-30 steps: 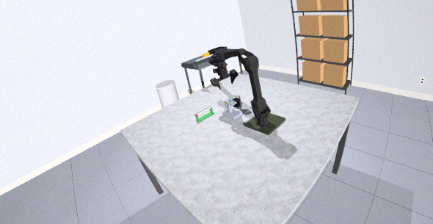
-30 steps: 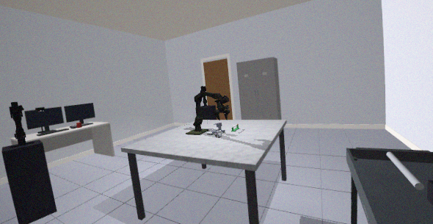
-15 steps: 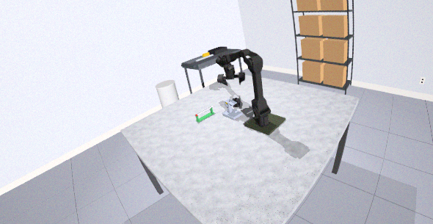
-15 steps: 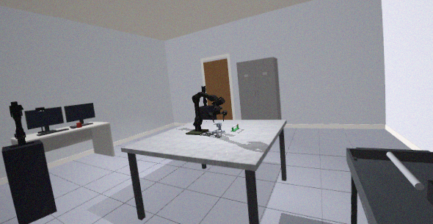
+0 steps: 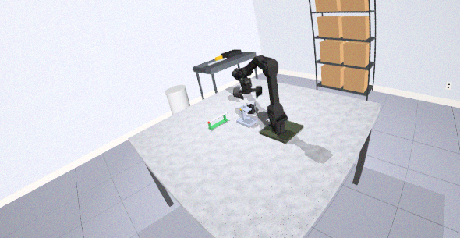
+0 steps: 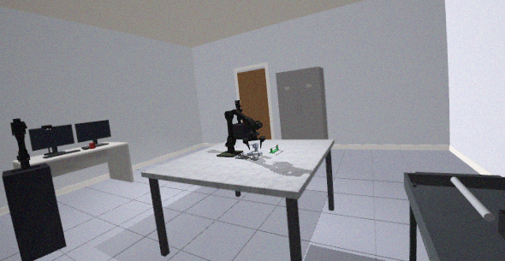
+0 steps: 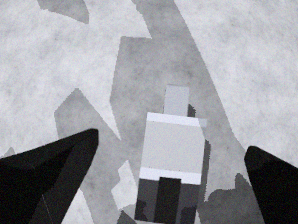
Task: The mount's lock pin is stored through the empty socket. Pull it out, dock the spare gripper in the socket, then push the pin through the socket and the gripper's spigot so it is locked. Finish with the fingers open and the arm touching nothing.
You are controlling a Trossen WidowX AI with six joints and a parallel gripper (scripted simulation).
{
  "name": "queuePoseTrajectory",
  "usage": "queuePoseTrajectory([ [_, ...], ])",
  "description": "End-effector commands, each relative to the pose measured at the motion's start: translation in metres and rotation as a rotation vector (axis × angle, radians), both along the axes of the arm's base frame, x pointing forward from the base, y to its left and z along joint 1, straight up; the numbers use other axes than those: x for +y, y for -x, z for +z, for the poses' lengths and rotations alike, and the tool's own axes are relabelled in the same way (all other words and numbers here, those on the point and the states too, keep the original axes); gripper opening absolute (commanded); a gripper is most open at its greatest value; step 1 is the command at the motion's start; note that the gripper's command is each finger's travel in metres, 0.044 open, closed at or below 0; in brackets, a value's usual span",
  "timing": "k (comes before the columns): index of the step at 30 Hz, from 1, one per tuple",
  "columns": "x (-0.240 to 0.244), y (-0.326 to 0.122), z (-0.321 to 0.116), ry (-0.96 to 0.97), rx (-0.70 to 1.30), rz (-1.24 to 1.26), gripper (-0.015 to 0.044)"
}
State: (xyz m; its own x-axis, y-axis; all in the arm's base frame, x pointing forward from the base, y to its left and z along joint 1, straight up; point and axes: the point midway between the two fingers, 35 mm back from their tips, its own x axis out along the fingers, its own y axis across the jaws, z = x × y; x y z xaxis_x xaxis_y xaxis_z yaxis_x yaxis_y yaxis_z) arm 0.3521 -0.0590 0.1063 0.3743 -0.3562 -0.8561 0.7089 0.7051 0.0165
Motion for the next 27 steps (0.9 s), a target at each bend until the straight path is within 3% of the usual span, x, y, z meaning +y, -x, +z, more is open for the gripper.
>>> queuePoseTrajectory([
  [1,-0.001,0.001,-0.008,0.002,0.005,-0.006,0.044],
  [27,-0.001,0.0,-0.05,0.002,0.005,-0.006,0.044],
])
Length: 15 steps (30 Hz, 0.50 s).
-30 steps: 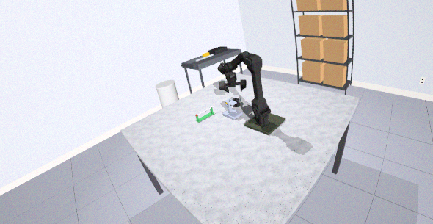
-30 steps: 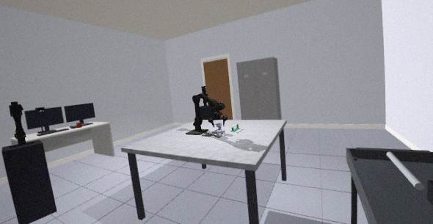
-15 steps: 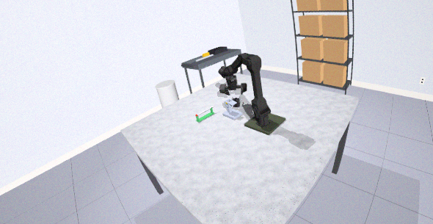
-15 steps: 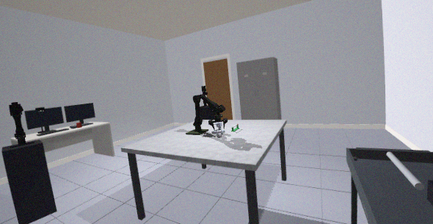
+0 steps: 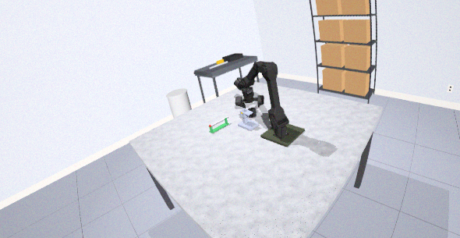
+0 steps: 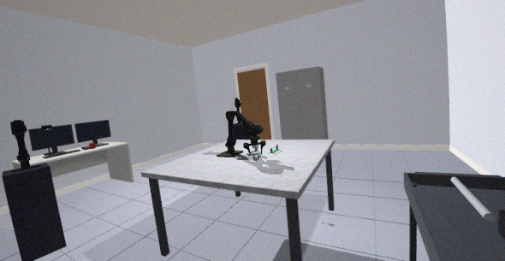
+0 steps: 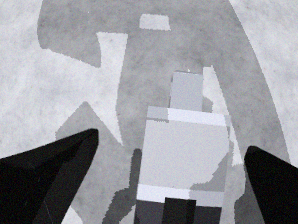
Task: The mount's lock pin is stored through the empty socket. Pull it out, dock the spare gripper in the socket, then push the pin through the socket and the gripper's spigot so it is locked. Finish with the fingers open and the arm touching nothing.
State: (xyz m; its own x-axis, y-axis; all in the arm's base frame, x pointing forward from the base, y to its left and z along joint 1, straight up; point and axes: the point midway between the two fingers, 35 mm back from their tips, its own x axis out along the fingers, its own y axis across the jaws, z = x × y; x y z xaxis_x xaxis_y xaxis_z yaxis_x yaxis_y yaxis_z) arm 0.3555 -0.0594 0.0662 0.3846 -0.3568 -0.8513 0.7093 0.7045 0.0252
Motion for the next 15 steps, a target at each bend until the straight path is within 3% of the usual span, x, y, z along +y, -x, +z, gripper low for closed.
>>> queuePoseTrajectory([
  [1,-0.001,0.004,-0.012,0.002,0.018,-0.005,0.044],
  [15,-0.001,0.006,-0.03,0.002,0.018,-0.005,0.044],
])
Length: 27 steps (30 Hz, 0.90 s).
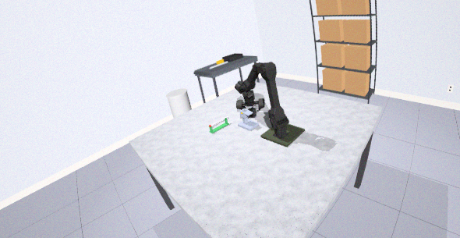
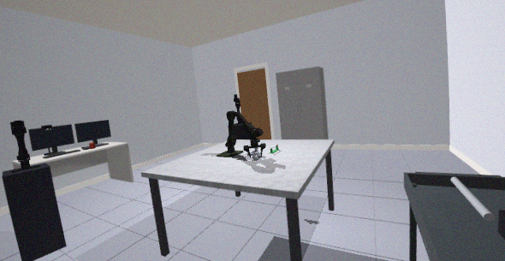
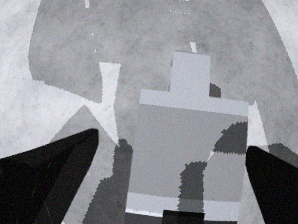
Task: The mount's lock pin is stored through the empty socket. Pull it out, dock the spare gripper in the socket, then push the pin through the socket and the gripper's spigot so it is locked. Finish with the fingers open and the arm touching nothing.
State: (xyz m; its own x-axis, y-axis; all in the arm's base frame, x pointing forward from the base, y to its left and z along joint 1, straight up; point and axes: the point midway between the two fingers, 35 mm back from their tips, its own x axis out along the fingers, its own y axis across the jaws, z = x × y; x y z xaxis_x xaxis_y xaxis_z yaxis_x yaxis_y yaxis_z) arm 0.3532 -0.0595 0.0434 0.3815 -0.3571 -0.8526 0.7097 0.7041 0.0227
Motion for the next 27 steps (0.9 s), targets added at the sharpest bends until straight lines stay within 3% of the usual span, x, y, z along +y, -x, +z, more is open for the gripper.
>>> queuePoseTrajectory([
  [1,-0.0006,0.0034,-0.0069,0.002,0.015,-0.005,0.044],
  [9,-0.0006,0.0034,-0.0069,0.002,0.015,-0.005,0.044],
  [17,-0.0006,0.0034,-0.0069,0.002,0.015,-0.005,0.023],
  [27,0.0001,0.0026,-0.0069,0.002,0.015,-0.005,0.0144],
])
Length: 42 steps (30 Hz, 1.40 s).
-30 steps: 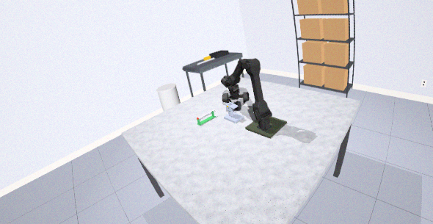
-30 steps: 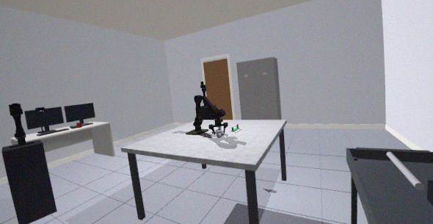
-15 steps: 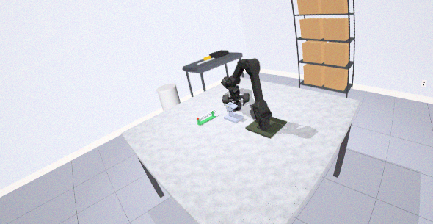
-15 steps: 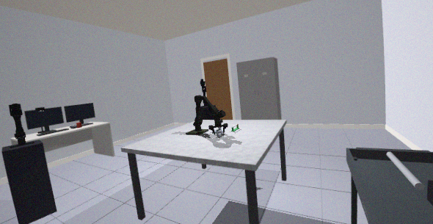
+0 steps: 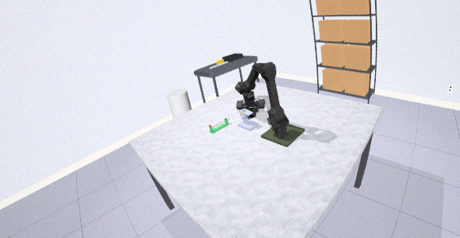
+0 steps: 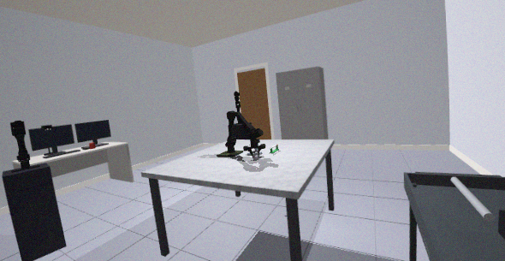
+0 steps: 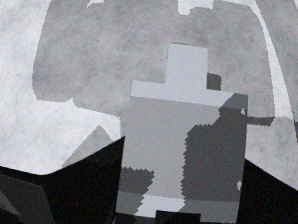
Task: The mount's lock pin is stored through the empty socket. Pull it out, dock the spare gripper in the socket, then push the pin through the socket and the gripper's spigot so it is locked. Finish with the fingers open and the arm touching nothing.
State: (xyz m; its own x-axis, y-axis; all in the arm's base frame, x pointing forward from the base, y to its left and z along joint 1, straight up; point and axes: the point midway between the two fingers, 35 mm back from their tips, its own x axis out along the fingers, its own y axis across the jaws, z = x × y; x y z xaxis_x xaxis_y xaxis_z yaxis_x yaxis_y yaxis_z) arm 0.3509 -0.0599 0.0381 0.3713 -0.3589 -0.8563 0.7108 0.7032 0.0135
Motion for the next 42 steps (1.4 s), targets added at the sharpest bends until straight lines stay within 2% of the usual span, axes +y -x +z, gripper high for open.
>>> queuePoseTrajectory([
  [1,0.0,0.0,-0.001,0.0,0.003,-0.004,0.0118],
  [6,0.0,-0.003,0.012,0.0,0.003,-0.004,0.0],
  [29,0.001,0.003,0.116,0.0,0.003,-0.004,0.0],
  [42,0.001,0.006,0.111,-0.001,0.028,0.002,0.0],
])
